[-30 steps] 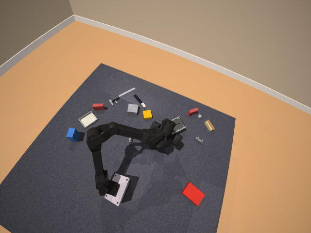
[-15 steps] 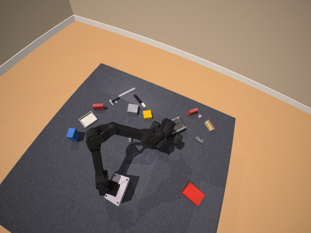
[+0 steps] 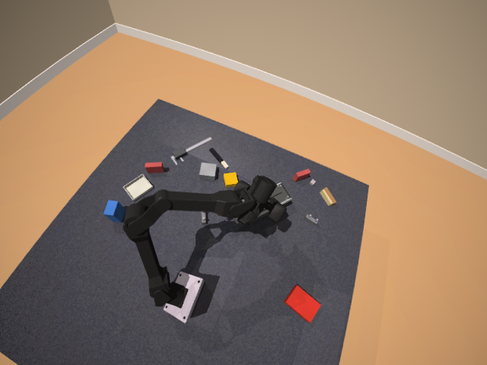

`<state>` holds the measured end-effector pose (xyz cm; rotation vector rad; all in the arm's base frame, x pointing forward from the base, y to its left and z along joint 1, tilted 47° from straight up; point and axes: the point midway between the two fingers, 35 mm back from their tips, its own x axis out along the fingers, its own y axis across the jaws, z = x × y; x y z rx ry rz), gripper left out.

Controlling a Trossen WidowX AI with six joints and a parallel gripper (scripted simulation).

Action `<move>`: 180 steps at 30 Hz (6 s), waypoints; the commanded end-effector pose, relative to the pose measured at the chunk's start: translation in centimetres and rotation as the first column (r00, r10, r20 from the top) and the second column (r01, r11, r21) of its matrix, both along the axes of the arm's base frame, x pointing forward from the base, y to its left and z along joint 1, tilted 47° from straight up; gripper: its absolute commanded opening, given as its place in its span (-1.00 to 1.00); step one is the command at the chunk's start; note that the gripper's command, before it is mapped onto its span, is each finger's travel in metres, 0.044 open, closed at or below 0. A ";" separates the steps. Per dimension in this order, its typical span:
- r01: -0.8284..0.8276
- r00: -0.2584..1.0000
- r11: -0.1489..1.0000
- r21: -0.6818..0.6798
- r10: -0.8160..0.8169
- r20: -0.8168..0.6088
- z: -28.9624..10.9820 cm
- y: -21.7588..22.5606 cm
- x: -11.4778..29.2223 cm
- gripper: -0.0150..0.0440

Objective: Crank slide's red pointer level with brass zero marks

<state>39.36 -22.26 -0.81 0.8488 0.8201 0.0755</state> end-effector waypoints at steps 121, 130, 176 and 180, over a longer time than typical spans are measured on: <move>0.364 0.872 0.931 -0.021 -0.349 -0.344 1.3 16.8 -5.8 -0.49; 0.364 0.872 0.931 -0.022 -0.349 -0.344 1.3 16.3 -6.2 -0.49; 0.364 0.872 0.931 -0.023 -0.349 -0.344 0.8 15.5 -7.1 -0.49; 0.364 0.872 0.931 -0.023 -0.349 -0.344 0.8 15.5 -7.1 -0.49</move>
